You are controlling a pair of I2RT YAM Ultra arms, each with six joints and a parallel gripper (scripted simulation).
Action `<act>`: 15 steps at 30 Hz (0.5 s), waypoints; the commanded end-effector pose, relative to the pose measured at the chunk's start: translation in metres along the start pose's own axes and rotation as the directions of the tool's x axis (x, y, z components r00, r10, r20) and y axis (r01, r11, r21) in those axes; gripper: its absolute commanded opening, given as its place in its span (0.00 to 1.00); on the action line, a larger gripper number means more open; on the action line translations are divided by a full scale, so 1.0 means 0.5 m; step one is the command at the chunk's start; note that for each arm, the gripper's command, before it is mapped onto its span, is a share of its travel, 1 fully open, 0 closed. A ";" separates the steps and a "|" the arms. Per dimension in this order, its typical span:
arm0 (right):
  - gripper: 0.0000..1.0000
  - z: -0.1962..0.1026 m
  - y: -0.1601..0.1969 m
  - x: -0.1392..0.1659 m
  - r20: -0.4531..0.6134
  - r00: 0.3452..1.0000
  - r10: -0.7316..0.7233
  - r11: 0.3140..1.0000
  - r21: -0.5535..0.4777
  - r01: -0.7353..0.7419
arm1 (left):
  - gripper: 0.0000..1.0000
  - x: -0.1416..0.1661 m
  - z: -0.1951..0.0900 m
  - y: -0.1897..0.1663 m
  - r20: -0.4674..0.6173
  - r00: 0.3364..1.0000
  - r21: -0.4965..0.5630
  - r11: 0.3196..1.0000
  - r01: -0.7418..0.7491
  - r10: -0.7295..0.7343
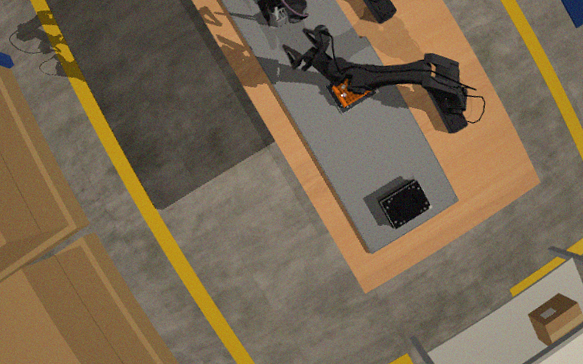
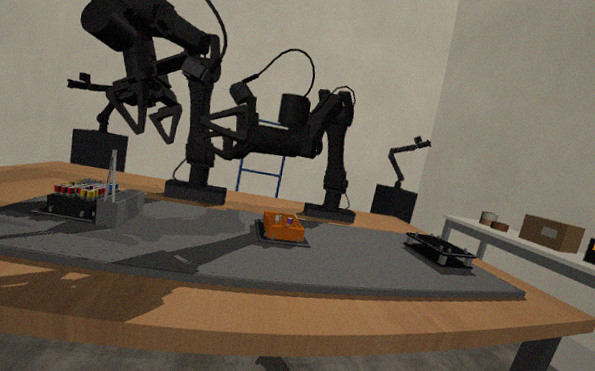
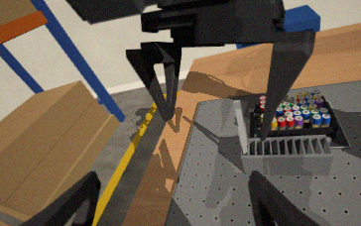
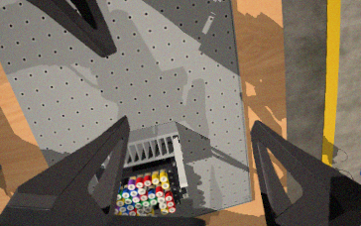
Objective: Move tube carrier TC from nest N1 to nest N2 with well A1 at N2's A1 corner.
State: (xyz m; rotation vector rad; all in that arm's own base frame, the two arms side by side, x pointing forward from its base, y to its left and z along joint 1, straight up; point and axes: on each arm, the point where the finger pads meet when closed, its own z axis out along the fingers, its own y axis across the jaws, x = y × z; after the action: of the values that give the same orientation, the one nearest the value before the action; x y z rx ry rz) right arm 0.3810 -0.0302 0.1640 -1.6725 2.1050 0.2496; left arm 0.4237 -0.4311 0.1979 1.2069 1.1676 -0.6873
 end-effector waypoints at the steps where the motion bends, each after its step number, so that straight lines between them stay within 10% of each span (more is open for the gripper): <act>1: 1.00 -0.008 -0.003 -0.006 0.005 1.000 -0.007 1.000 0.014 0.007 | 1.00 0.022 -0.026 0.033 -0.060 0.996 -0.051 0.997 0.057 -0.060; 15: 1.00 0.005 -0.025 -0.014 -0.016 1.000 0.006 0.998 0.059 -0.005 | 1.00 0.192 -0.384 0.288 -0.278 0.860 -0.520 0.820 0.240 -0.428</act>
State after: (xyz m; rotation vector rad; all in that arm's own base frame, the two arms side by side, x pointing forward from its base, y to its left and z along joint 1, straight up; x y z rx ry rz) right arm 0.3853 -0.0324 0.1637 -1.6611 2.1150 0.2236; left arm 0.5260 -0.2226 0.1682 0.8093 1.6819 -0.4184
